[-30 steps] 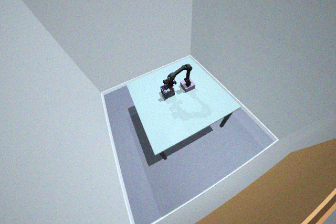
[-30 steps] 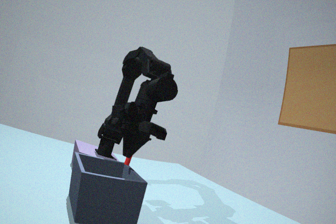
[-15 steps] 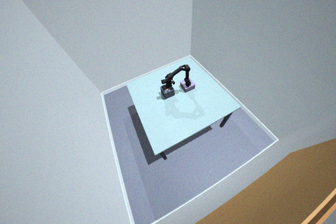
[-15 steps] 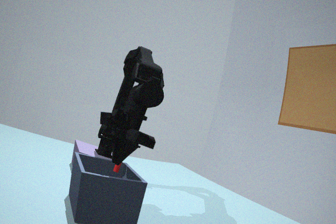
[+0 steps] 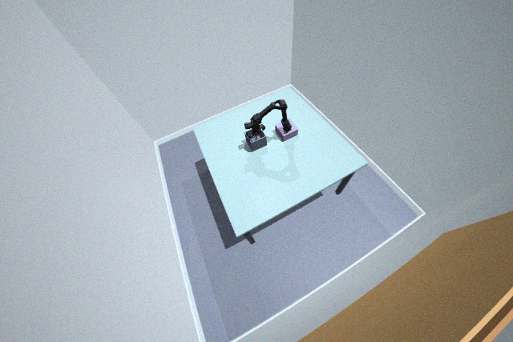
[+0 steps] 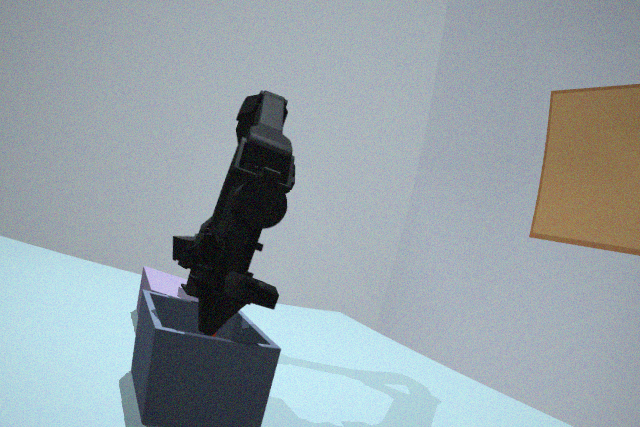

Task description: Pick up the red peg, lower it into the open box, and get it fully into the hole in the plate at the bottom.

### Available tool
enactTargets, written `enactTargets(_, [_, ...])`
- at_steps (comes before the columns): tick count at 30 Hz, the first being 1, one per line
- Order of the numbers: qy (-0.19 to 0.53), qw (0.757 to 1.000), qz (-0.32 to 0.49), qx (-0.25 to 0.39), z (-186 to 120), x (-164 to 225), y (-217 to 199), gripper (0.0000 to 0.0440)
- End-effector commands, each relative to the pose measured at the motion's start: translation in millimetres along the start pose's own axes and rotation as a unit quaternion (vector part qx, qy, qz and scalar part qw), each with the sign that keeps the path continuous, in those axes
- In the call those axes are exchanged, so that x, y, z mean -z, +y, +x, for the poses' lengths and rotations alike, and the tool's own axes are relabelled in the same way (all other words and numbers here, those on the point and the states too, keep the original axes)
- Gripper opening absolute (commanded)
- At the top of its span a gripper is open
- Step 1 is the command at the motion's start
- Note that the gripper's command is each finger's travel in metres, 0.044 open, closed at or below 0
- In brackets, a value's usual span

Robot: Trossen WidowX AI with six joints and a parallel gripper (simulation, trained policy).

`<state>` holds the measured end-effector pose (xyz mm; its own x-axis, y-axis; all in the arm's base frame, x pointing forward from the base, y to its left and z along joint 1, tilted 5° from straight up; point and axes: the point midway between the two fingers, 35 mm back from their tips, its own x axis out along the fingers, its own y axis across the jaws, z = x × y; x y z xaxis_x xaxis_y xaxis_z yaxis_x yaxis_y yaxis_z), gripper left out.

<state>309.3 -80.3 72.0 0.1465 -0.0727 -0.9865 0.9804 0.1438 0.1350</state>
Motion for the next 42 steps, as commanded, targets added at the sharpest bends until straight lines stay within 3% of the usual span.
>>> enactTargets(1, [0.007,1.0,-0.005,0.004,11.4,-1.5,-0.9,0.0])
enactTargets(12, [0.012,0.999,-0.026,0.014,37.4,-4.7,0.3,0.0003])
enactTargets(14, [0.011,0.999,-0.029,0.018,40.5,-5.9,0.4,0.002])
enactTargets(19, [0.014,0.999,-0.037,0.028,47.2,-7.0,1.6,0.0117])
enactTargets(26, [0.048,0.998,-0.036,0.022,41.8,-7.3,7.6,0.0169])
enactTargets(42, [0.122,0.992,-0.023,-0.002,18.0,-16.7,16.5,0.0209])
